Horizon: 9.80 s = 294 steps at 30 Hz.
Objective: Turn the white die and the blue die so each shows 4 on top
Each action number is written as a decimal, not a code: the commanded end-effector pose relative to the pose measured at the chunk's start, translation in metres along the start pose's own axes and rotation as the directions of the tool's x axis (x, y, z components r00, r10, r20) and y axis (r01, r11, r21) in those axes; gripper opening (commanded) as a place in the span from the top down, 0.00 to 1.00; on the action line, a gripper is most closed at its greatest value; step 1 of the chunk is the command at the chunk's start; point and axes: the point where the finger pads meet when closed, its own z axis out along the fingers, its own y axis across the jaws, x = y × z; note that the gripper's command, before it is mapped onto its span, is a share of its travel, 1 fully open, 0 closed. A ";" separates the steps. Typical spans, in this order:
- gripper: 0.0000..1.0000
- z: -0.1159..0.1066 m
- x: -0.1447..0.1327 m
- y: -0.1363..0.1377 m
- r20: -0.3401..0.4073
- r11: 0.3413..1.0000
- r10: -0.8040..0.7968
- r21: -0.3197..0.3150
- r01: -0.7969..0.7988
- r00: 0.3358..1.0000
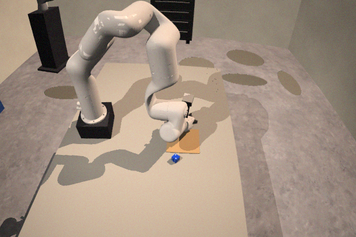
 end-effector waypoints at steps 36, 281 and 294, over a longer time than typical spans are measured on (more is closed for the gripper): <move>0.58 0.000 0.001 0.001 -0.001 1.000 -0.002 -0.001 0.002 1.000; 0.00 -0.042 0.083 0.001 -0.334 -0.381 -0.925 0.818 0.431 -0.183; 0.00 -0.041 0.078 0.001 -0.609 -0.692 -0.722 0.640 0.335 -0.327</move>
